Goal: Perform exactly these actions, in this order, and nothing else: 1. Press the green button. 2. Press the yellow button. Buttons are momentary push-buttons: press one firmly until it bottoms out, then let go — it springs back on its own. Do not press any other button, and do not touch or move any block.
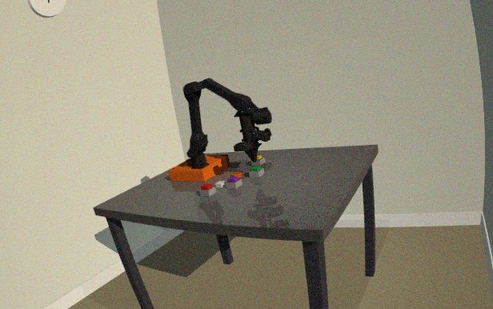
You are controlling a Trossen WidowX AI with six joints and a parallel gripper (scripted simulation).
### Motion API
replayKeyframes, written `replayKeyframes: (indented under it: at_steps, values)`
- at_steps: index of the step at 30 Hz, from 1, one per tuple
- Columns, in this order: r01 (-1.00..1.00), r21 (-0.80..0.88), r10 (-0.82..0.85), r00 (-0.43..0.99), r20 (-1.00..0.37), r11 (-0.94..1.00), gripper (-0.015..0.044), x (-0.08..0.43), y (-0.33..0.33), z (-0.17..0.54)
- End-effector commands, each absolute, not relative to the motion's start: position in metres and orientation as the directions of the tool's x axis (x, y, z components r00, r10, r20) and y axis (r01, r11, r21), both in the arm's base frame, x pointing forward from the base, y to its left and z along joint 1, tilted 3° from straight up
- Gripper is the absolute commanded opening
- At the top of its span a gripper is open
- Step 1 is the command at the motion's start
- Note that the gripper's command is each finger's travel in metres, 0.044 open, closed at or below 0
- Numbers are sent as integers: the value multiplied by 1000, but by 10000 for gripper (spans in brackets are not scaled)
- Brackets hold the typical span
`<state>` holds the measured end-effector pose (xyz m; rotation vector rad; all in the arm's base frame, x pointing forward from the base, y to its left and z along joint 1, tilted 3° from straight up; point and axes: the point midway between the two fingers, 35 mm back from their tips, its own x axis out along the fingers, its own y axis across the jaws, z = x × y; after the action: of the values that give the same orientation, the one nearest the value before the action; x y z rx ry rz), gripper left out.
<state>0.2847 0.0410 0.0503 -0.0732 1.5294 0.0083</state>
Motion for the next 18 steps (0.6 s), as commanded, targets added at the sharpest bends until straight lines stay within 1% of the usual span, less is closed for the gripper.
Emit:
replayKeyframes:
  at_steps: [1,18]
  values:
    - [-56,-45,-43,39,-998,997,20,285,40,45]
    - [-56,-45,-43,39,-998,997,20,285,39,18]
